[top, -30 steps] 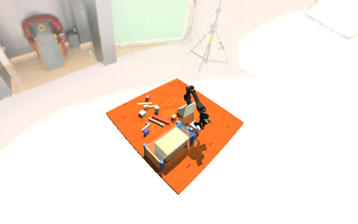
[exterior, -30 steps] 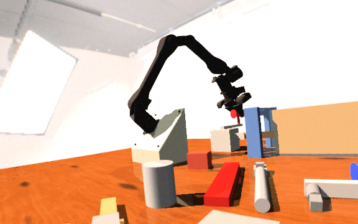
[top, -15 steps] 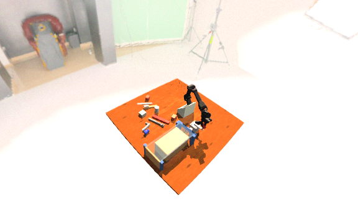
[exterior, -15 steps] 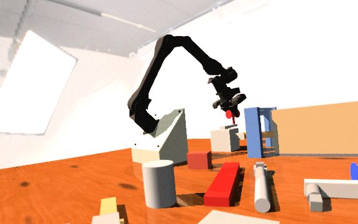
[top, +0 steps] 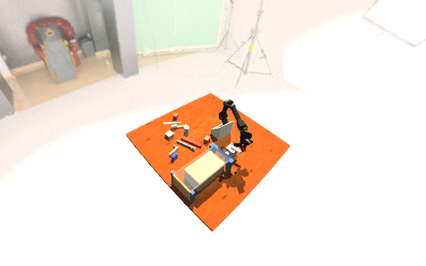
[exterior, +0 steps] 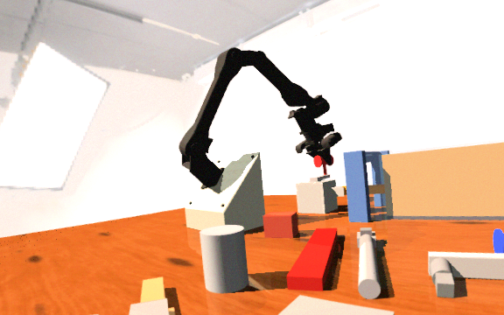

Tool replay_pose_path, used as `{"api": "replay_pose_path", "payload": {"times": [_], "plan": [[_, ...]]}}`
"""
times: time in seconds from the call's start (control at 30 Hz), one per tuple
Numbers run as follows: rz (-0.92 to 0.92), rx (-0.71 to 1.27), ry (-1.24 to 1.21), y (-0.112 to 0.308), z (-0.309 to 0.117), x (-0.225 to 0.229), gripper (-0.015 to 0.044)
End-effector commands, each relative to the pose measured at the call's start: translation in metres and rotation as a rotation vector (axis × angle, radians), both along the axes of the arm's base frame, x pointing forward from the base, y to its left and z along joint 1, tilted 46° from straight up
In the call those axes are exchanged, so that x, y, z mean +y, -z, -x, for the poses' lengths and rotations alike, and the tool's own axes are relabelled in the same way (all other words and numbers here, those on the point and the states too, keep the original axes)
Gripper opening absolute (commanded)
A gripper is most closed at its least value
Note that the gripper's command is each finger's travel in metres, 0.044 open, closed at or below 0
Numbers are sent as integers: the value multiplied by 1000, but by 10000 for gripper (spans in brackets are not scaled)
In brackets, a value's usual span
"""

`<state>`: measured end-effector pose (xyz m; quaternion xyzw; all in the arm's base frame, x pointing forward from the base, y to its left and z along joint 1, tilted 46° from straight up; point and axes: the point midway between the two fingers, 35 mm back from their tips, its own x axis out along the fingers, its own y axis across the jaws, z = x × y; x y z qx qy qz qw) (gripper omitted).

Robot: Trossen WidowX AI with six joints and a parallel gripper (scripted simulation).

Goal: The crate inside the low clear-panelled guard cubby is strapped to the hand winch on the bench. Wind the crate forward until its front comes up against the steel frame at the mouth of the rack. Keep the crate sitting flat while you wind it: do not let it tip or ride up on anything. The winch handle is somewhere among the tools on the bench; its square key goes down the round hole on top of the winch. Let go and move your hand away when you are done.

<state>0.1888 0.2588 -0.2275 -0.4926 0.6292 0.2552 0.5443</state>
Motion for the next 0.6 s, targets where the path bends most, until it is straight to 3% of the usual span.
{"api": "replay_pose_path", "payload": {"times": [0.0,0.57], "plan": [[14,38,-4,-1,19,-4,0],[14,40,-4,-9,38,-7,0]]}}
